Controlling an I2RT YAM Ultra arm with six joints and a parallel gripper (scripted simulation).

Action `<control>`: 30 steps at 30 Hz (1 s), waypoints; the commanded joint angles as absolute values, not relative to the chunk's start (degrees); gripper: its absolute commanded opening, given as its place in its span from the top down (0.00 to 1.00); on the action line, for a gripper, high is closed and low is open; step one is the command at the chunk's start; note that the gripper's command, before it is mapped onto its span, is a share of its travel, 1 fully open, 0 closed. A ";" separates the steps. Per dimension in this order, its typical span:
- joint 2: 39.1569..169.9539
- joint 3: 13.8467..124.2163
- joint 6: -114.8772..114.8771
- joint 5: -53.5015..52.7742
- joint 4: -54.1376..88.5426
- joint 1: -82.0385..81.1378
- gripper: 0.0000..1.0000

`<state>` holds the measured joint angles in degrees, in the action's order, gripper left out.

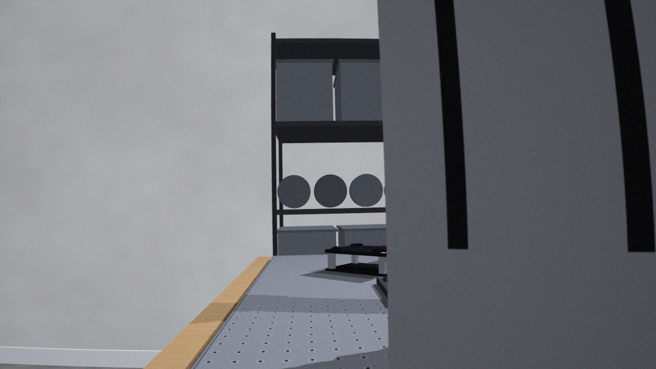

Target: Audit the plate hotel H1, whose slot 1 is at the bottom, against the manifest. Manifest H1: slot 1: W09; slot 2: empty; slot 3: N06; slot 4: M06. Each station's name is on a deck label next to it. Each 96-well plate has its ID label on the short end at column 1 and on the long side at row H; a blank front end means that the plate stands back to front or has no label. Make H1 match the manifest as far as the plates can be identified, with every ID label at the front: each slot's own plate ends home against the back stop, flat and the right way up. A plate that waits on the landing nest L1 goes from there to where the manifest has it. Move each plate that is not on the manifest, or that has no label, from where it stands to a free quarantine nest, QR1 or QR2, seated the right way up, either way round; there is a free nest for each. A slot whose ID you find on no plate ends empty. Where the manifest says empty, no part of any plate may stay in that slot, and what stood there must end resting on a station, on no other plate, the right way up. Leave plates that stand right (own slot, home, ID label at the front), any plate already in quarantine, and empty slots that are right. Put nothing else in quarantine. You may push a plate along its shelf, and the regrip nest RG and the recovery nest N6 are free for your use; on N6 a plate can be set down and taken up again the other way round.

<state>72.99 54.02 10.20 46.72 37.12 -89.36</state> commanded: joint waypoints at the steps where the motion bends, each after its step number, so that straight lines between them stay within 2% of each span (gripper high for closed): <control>1: 73.01 54.65 10.40 47.01 37.91 -89.69 0.00; 30: 78.86 52.55 2.41 42.67 25.99 -82.36 0.00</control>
